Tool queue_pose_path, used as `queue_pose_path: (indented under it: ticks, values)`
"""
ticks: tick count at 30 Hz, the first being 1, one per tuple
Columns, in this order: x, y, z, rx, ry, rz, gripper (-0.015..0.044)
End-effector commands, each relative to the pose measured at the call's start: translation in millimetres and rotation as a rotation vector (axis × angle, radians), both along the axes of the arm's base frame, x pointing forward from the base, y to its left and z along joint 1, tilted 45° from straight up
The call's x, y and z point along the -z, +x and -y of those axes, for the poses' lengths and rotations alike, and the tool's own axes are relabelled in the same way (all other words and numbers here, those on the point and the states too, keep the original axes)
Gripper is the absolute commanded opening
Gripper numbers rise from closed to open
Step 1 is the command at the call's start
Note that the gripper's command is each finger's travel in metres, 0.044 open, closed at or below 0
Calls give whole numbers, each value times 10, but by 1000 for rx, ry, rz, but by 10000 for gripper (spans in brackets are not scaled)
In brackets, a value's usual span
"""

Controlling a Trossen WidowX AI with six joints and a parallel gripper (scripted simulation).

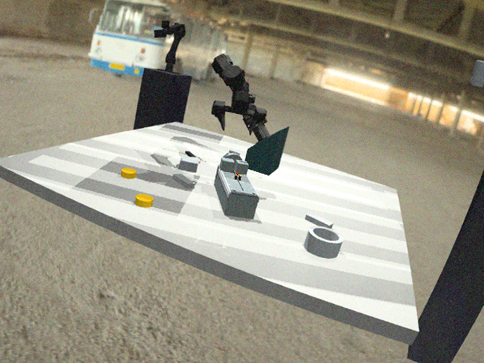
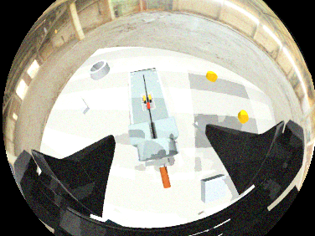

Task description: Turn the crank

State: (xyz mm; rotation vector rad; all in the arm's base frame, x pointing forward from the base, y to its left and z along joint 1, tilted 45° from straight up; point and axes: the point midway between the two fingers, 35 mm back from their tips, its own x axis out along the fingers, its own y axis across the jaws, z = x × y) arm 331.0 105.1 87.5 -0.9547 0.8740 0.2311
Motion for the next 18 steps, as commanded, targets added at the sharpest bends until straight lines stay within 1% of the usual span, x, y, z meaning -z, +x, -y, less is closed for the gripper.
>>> queue_pose_path:
  ticks: [1, 15, 18]
  values:
    - [80, 139, -116, 47, 0, 22, 440]
    - [440, 514, -536, 181, 8, 114, 440]
    - [481, 526, -504, 181, 8, 114, 440]
